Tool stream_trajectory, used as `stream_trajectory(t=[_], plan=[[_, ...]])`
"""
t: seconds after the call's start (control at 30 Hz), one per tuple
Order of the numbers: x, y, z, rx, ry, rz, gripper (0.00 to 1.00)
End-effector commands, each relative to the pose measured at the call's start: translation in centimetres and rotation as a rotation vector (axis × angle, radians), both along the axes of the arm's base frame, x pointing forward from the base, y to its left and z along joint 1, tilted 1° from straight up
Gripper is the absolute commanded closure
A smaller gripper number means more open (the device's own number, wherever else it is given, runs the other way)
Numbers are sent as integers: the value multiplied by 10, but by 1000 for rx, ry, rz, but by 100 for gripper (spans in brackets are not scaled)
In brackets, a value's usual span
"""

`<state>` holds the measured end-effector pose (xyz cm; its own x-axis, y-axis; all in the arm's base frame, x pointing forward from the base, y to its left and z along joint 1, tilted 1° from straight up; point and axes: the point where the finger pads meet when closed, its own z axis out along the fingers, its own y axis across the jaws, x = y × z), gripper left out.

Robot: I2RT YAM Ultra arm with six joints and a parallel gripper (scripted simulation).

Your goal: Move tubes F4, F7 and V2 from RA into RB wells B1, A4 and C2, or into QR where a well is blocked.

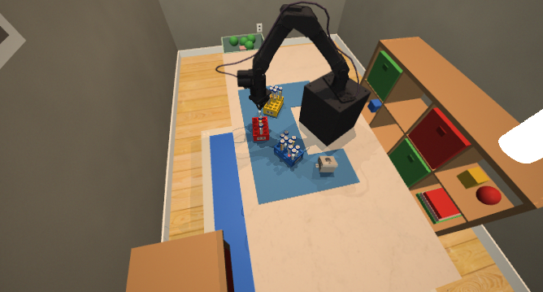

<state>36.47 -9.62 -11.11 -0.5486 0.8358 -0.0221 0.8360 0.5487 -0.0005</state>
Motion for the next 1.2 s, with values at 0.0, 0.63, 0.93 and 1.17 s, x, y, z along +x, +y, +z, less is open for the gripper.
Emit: stream_trajectory(t=[0.0, 0.63, 0.93, 1.17], plan=[[6, 1, 15, -12, -16, 3, 100], [-1, 6, 29, -9, -4, 4, 100], [5, -1, 40, -14, -23, 0, 100], [8, -7, 49, -16, -31, -3, 100]])
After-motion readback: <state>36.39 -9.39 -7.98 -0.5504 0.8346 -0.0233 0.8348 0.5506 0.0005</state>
